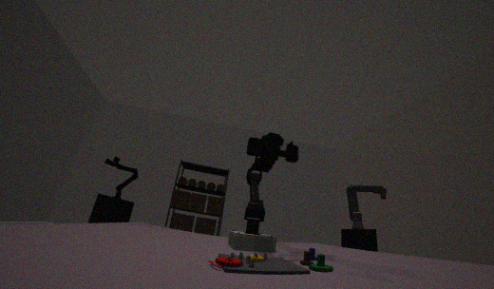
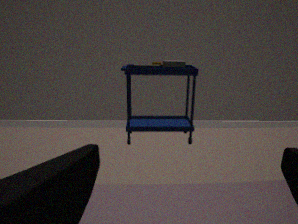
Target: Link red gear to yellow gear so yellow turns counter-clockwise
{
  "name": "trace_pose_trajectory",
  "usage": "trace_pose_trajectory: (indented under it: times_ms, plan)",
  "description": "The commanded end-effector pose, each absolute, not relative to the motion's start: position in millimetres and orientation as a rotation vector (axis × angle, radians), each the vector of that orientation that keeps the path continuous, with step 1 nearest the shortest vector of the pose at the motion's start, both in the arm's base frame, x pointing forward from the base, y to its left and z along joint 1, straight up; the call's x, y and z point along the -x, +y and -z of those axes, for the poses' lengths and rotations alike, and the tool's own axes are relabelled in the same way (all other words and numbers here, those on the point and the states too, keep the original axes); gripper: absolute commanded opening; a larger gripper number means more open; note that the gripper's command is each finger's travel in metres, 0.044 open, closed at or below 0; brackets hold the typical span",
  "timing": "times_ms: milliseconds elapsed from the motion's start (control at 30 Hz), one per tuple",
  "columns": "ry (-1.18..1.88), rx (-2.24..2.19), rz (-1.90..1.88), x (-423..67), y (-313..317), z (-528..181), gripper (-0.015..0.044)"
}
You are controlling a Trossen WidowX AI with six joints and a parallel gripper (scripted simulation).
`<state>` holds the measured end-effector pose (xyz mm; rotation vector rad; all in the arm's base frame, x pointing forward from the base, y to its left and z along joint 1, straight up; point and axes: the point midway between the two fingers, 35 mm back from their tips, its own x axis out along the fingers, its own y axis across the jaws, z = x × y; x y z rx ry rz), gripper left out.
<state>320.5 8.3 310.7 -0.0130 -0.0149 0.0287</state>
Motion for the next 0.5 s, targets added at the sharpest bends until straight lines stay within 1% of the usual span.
trace_pose_trajectory:
  times_ms: [0, 33, 133, 300, 467]
  plan:
    - [-0.010, 0.016, -0.031, -321, 9, -310, 0.0426]
    - [0.006, 0.023, -0.036, -323, 11, -306, 0.0440]
    - [0.116, 0.079, -0.081, -335, 25, -284, 0.0440]
    - [0.391, 0.238, -0.210, -351, 62, -223, 0.0440]
    - [0.720, 0.442, -0.395, -347, 98, -153, 0.0440]
